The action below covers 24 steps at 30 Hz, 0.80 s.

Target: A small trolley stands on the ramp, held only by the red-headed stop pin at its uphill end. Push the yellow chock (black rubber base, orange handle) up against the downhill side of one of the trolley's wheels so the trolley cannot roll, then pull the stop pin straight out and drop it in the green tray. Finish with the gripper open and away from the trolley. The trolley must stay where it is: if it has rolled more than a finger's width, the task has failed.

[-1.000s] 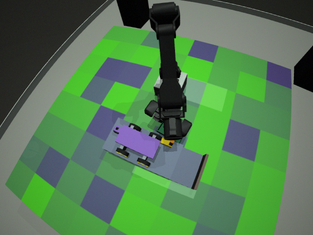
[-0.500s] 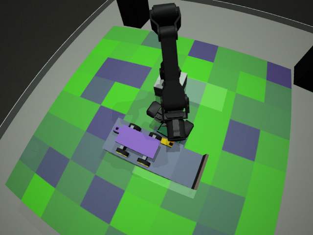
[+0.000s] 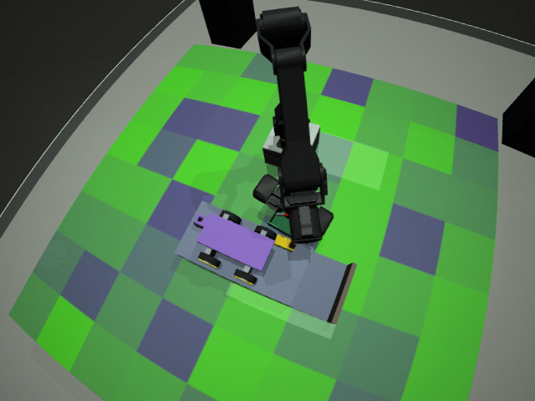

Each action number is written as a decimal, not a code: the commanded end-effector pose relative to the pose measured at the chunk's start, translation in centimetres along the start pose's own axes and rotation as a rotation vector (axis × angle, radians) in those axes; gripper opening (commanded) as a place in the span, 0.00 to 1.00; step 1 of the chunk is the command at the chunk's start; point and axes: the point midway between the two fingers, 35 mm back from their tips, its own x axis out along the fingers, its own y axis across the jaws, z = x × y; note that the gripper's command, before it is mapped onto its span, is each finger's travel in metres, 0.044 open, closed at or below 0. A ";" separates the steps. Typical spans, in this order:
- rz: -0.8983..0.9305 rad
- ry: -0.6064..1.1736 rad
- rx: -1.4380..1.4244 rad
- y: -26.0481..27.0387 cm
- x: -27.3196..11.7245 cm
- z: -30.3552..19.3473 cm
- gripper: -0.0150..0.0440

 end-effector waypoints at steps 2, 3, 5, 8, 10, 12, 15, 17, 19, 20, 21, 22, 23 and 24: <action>-0.003 0.000 0.003 -0.3 0.1 -0.1 0.58; -0.003 0.000 0.003 -0.4 0.1 -0.1 0.58; -0.003 0.000 0.003 -0.5 0.1 -0.1 0.58; -0.003 0.000 0.003 -0.6 0.2 -0.1 0.58; -0.003 0.000 0.003 -0.7 0.2 -0.1 0.58; -0.003 0.000 0.003 -0.8 0.3 -0.1 0.58; -0.003 0.000 0.003 -0.9 0.3 -0.1 0.58; -0.003 0.000 0.003 -1.0 0.4 -0.1 0.58; -0.003 0.000 0.003 -1.1 0.4 -0.1 0.58; -0.003 0.000 0.003 -1.2 0.4 -0.1 0.58; -0.003 0.000 0.003 -1.2 0.5 -0.1 0.58; -0.003 0.000 0.003 -1.2 0.5 -0.1 0.58; -0.003 0.000 0.003 -1.3 0.5 -0.1 0.58; -0.003 0.000 0.003 -1.3 0.5 -0.1 0.58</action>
